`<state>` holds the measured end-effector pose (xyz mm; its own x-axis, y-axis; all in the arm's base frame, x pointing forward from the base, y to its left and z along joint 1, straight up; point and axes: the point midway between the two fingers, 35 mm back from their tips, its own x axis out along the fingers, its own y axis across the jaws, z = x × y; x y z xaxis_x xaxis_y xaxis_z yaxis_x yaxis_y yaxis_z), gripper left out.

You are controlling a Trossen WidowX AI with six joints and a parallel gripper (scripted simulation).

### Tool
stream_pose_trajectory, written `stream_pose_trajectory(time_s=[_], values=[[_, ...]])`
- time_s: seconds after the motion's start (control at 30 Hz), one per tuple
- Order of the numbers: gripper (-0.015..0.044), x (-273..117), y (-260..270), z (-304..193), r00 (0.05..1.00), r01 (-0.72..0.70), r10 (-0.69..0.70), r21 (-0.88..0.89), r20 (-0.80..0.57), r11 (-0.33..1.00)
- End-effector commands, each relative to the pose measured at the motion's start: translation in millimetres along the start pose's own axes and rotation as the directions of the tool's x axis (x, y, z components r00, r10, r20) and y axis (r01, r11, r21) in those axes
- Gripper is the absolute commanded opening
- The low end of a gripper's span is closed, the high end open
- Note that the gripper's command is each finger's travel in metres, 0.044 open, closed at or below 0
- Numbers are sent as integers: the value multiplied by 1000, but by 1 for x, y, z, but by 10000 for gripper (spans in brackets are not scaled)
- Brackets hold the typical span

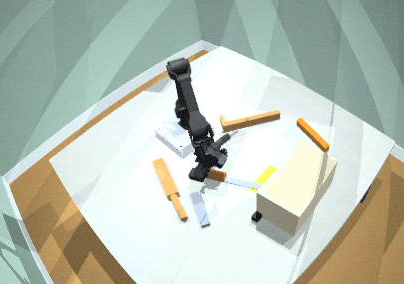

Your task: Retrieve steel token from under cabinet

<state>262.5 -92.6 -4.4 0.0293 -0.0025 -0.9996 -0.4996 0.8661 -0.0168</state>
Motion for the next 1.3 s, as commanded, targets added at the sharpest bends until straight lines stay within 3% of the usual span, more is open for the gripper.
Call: stream_pose_trajectory(time_s=[0.0, 0.4, 1.27], values=[[0, 0, 0, -1, 1000, 0, 0, 0, 0, 1000], [0, -3, 0, -11, 1000, -1, 1, 13, -3, 1000], [0, -3, -1, -12, 1000, 0, 1, 218, -3, 976]])
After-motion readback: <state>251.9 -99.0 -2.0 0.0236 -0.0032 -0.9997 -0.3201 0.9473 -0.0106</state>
